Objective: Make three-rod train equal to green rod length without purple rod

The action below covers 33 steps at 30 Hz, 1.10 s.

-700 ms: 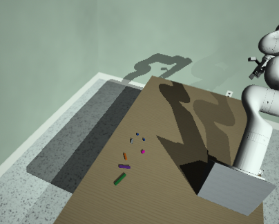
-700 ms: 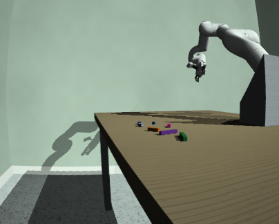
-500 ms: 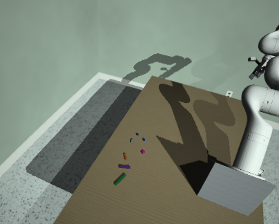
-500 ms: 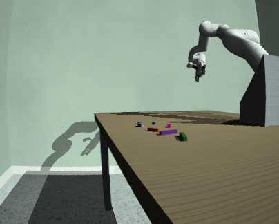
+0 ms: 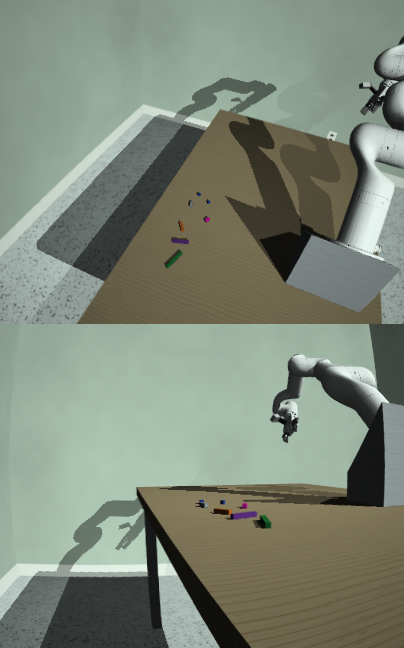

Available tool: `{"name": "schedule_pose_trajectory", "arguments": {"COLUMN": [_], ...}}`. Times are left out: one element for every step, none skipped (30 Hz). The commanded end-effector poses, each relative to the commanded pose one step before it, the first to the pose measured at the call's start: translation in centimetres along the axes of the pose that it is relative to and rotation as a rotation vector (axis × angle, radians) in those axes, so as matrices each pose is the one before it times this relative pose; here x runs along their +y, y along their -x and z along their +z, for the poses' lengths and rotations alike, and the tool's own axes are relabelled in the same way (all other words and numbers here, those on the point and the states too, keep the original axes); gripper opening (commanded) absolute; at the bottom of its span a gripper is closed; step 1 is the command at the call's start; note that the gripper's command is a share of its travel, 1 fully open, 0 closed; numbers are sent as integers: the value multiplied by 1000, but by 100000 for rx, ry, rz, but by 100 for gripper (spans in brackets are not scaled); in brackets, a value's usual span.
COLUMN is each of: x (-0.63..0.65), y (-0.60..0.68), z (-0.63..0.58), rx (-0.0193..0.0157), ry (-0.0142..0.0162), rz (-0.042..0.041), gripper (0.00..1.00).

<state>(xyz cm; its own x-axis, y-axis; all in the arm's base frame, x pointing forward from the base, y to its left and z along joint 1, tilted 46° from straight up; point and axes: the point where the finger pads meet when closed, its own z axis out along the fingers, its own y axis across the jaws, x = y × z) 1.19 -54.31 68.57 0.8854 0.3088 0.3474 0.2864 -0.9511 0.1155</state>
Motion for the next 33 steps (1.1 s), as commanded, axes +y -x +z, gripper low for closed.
{"name": "schedule_pose_trajectory", "arguments": {"x": [73,70,95,123,153,184,215,246,276,304,329,0,0,348,362,194,150,164,168,161,152,142,133,124,116,107,98,89,0,0,214,45,39], "y": [-182,-91,-126,-165,-210,-259,-314,-375,-441,-513,-591,0,0,-676,-767,-443,-362,-415,-449,-460,-461,-461,-463,-467,-471,-474,-478,-480,0,0,-1423,-395,-391], "z": [59,124,169,220,277,339,406,476,551,629,710,0,0,793,879,496,400,455,486,492,487,482,479,479,477,476,476,474,0,0,1390,378,372], "rx": [-115,-27,-37,-50,-66,-84,-106,-132,-163,-199,-241,0,0,-290,-346,-207,-172,-202,-223,-233,-238,-243,-248,-254,-260,-266,-272,-277,0,0,-842,-238,-238], "ry": [29,-112,-153,-199,-250,-304,-362,-422,-483,-545,-608,0,0,-668,-727,-404,-323,-362,-383,-382,-373,-364,-357,-350,-344,-338,-331,-324,0,0,-914,-240,-233], "rz": [92,135,185,240,301,366,434,506,580,655,730,0,0,805,878,490,392,442,469,470,462,453,447,442,437,432,428,423,0,0,1214,326,318], "gripper": [100,100,100,100,100,100,100,100,100,100,100,100,100,100,100,100,100,100,100,100,100,100,100,100,100,100,100,100,100,100,100,100,100]}}
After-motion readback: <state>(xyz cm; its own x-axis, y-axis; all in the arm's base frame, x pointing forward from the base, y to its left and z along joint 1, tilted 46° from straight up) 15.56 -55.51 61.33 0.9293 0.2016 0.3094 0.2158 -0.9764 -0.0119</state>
